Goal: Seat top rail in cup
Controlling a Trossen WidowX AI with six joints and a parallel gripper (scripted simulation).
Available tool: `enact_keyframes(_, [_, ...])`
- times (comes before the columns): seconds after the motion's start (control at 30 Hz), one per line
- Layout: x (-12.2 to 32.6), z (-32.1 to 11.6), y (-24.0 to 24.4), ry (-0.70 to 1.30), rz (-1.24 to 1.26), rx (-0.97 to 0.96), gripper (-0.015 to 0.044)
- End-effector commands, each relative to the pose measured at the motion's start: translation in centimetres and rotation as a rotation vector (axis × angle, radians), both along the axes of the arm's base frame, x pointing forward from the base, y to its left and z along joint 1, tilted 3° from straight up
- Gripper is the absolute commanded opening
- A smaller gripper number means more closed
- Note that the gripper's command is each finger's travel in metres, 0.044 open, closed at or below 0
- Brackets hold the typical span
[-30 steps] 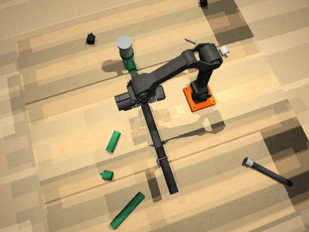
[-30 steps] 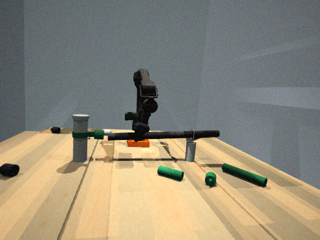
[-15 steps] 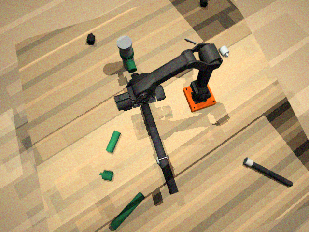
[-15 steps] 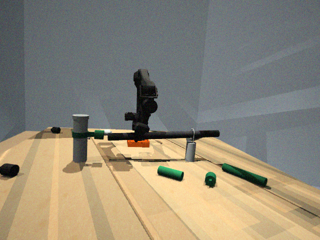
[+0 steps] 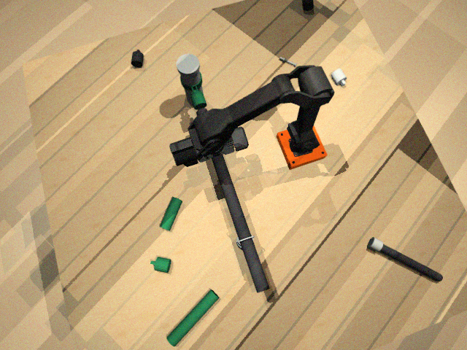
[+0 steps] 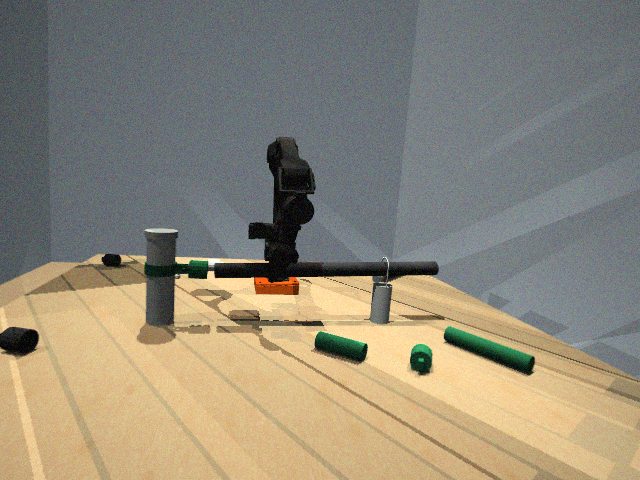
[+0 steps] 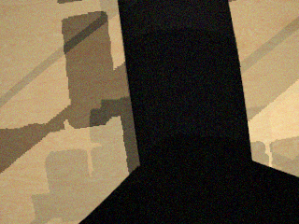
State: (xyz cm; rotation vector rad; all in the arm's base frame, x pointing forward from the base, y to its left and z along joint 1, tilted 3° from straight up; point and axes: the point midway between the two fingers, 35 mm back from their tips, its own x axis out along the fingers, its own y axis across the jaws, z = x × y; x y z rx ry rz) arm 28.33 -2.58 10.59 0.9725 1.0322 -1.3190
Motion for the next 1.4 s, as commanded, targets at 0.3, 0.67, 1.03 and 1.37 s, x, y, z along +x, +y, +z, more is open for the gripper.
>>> enact_keyframes(0.3, [0.2,0.2,-1.4,-0.007,-0.002,-0.003,0.0000])
enact_keyframes(0.67, [0.1,0.0,-2.1,0.000,-0.001,-0.002,0.0000])
enact_keyframes(1.03, [0.1,0.0,-2.1,0.000,-0.001,-0.002,0.0000])
enact_keyframes(1.37, [0.1,0.0,-2.1,0.000,-0.001,-0.002,0.0000])
